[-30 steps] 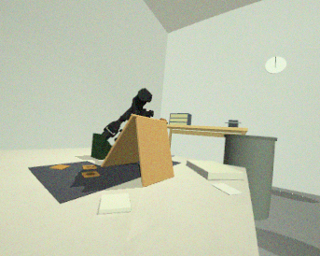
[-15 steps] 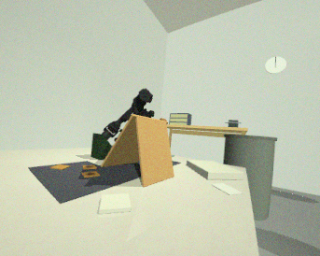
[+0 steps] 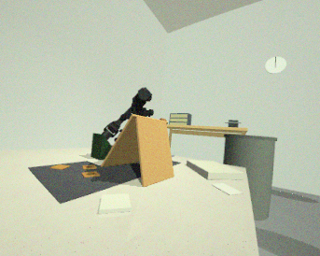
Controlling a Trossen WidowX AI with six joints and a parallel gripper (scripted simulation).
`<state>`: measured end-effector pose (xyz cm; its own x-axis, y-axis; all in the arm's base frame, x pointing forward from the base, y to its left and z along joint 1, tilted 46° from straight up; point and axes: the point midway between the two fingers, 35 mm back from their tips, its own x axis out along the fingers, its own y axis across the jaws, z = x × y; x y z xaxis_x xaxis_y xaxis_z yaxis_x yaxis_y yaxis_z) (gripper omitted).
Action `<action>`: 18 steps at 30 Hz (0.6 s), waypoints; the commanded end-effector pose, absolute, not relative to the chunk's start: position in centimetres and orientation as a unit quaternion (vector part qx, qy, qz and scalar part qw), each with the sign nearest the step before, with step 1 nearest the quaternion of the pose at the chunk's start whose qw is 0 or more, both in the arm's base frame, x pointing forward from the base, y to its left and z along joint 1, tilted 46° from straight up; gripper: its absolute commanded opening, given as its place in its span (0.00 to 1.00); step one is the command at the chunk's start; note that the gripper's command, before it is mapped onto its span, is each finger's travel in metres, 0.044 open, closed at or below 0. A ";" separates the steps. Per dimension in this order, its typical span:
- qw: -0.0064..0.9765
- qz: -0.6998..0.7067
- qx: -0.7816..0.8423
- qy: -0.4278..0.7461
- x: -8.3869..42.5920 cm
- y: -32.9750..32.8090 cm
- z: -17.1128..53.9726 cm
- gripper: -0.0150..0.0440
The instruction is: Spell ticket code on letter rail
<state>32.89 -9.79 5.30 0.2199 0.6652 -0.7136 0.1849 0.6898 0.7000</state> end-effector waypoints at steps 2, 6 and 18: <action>0.695 0.174 0.355 0.601 32.2 -9.9 5.7 0.25; 0.695 0.174 0.355 0.601 31.7 -10.1 6.0 0.25; 0.728 0.205 0.323 0.569 30.5 -11.2 7.1 0.39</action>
